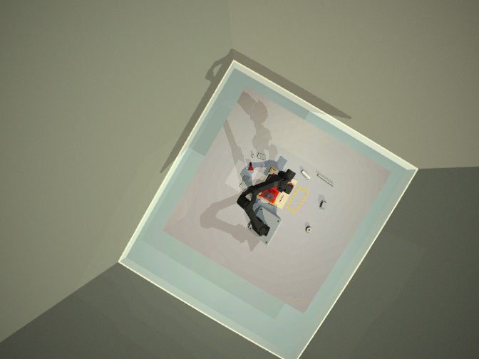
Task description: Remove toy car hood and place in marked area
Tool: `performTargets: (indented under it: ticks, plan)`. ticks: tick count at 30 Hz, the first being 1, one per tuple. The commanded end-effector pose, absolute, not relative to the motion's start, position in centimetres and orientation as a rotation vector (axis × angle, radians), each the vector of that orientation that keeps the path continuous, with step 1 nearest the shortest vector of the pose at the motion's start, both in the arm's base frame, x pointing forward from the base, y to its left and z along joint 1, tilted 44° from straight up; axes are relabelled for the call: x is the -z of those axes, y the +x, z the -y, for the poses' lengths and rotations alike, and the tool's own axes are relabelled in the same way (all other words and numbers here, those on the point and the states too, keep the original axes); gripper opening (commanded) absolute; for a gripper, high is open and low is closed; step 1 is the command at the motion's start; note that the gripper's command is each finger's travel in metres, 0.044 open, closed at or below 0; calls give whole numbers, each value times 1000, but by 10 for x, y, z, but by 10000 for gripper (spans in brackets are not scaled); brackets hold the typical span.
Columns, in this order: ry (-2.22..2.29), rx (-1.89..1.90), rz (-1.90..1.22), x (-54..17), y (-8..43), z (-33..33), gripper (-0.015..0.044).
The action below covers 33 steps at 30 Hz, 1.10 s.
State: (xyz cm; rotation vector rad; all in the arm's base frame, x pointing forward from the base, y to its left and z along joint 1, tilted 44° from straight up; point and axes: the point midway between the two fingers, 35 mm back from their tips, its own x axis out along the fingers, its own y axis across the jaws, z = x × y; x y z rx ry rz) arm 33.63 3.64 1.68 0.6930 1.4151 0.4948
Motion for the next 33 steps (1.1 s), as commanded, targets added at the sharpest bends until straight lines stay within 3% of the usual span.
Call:
performTargets:
  ticks: [1,24,33]
  plan:
    - [687,-495,-1412,-19,336,-34,0]
    - [687,-493,-1413,-57,330,3,0]
    - [686,-475,-1417,-21,332,34,0]
